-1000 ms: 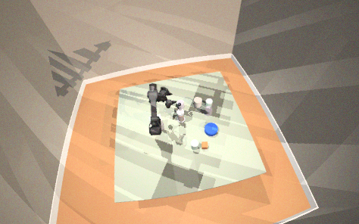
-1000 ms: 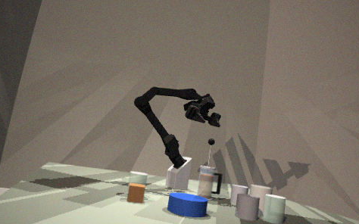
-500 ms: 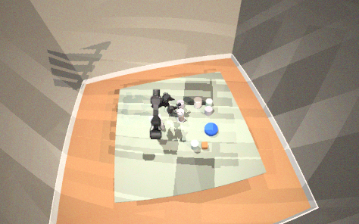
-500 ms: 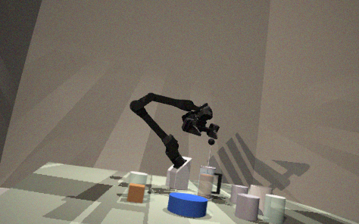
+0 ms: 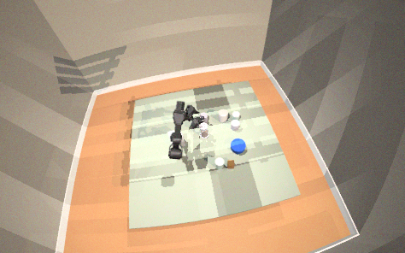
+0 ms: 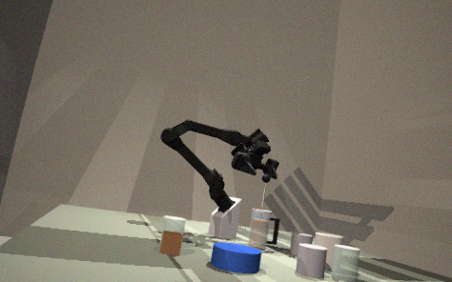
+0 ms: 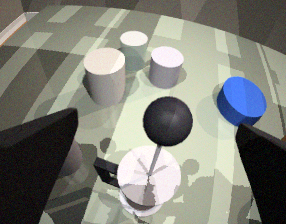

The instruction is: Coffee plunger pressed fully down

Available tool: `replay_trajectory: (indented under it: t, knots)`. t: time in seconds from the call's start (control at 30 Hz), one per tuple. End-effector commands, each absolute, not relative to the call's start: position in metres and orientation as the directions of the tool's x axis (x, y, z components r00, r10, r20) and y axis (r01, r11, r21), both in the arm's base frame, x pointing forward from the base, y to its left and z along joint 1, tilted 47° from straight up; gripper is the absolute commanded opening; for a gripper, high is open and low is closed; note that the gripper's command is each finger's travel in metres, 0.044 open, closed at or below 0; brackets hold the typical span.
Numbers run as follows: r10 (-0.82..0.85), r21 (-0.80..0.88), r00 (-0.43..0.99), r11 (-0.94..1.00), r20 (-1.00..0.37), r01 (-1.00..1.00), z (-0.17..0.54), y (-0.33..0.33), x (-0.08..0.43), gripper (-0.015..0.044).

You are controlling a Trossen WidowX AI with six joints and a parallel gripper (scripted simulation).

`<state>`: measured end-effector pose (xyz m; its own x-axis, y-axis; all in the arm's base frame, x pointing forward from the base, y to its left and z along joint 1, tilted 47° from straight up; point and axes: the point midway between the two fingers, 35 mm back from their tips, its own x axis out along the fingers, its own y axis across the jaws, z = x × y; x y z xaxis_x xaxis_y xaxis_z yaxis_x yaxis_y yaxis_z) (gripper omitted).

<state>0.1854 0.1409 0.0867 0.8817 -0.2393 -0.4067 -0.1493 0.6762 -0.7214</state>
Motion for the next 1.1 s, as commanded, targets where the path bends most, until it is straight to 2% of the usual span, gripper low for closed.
replay_trajectory:
  t: [0.0, 0.23, 0.63, 1.07]
  knots:
    - [-0.238, -0.724, 0.885, 0.675, -0.399, -0.145, 0.0856, 0.1383, 0.1923, 0.0440]
    - [-0.240, -0.726, 0.888, 0.673, -0.391, -0.138, 0.0845, 0.1351, 0.2001, 0.0440]
    - [-0.240, -0.726, 0.888, 0.673, -0.391, -0.138, 0.0845, 0.1351, 0.2001, 0.0125]
    - [-0.240, -0.726, 0.888, 0.673, -0.392, -0.138, 0.0838, 0.1348, 0.2003, 0.0116]
